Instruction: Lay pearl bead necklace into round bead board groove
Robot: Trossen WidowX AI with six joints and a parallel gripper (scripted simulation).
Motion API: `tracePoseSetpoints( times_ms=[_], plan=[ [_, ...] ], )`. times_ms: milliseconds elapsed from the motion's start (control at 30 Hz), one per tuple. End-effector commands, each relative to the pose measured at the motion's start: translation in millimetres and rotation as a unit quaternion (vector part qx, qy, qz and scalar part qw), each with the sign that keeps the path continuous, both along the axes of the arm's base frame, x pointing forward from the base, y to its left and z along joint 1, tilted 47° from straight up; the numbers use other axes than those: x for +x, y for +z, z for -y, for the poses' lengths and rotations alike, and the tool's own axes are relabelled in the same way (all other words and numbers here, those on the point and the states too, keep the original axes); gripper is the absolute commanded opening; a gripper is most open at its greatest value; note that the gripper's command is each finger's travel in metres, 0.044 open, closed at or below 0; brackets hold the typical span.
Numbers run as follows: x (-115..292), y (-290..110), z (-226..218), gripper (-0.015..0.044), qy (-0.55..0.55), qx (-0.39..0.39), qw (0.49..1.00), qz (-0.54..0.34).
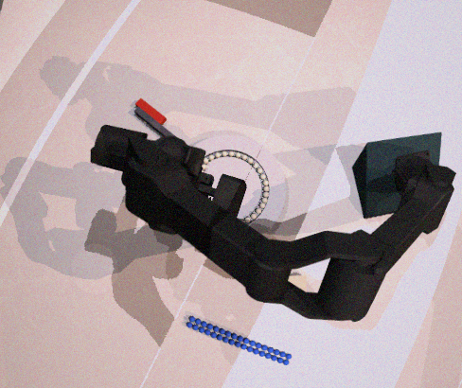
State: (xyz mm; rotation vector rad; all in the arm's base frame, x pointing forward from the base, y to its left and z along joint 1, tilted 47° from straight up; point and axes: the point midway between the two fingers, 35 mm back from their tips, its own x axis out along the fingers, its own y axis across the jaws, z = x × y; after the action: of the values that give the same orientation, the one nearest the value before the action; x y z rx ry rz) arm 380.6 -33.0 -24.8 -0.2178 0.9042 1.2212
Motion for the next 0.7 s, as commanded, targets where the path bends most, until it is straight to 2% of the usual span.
tracePoseSetpoints(
  times_ms=[0, 67, 600, 667],
  plan=[
    [1.3, -2.7, -3.6, 0.0, -0.002, 0.003, 1.0, 0.0],
    [1.3, -4.0, -4.9, 0.0, -0.002, 0.003, 1.0, 0.0],
    [0.9, 1.5, 0.8, 0.042, -0.002, 0.002, 1.0, 0.001],
    [0.3, -0.5, -1.0, 0.044, 0.0, 0.001, 1.0, -0.001]
  ],
)
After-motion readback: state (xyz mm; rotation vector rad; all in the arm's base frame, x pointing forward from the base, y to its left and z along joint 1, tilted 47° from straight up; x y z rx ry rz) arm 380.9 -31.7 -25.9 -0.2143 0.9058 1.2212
